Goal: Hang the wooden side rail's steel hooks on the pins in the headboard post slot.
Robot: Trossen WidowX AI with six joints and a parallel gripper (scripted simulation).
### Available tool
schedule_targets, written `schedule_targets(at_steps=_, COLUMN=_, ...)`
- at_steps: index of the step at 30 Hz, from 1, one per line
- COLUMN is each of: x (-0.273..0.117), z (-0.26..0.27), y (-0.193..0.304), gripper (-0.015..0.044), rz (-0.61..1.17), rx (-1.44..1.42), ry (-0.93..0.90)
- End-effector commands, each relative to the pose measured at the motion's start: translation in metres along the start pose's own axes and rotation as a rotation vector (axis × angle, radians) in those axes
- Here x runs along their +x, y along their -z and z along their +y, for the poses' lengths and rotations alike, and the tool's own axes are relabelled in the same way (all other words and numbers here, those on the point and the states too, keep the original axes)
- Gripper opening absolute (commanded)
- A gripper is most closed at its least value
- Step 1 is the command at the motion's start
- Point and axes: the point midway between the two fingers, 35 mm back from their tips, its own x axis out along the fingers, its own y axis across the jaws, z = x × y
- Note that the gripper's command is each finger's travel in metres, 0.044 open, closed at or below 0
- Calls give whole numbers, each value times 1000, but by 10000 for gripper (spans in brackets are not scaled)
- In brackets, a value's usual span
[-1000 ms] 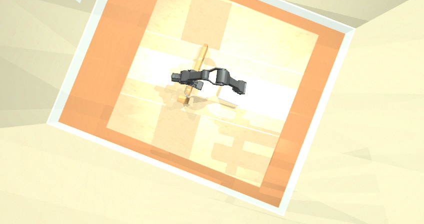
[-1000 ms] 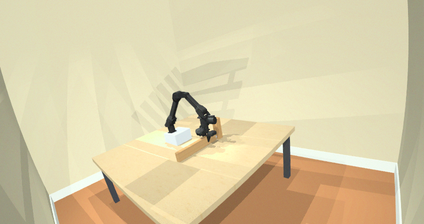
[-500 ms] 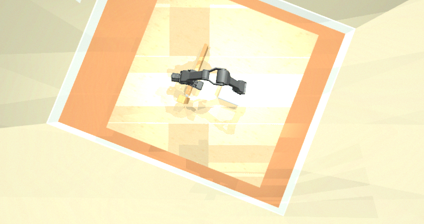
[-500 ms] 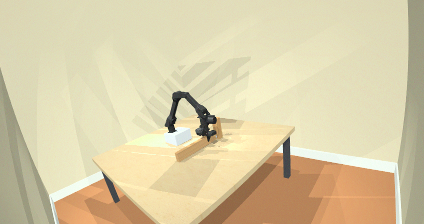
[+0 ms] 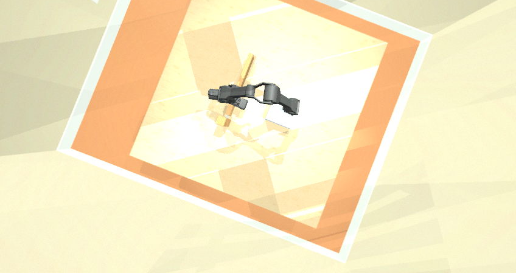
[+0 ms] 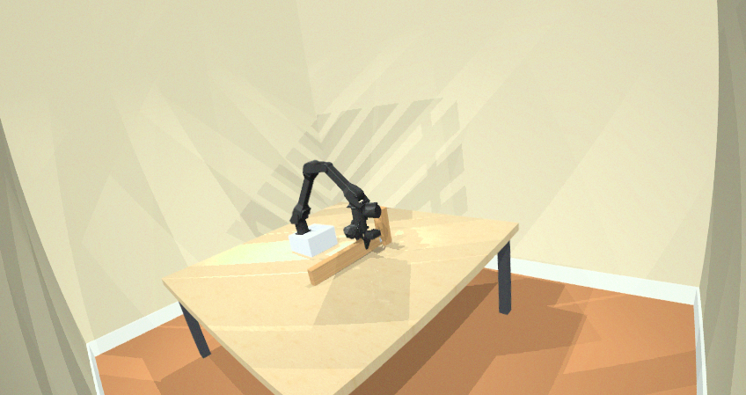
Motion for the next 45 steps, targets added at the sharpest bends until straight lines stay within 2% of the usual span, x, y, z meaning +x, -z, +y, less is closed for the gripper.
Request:
schedule_targets(at_steps=1, x=-6, z=2, y=0, gripper=0, rz=4, rx=9, ry=-12)
schedule_targets(at_steps=45, x=-14, z=2, y=0, gripper=0, rz=4, rx=9, ry=-12)
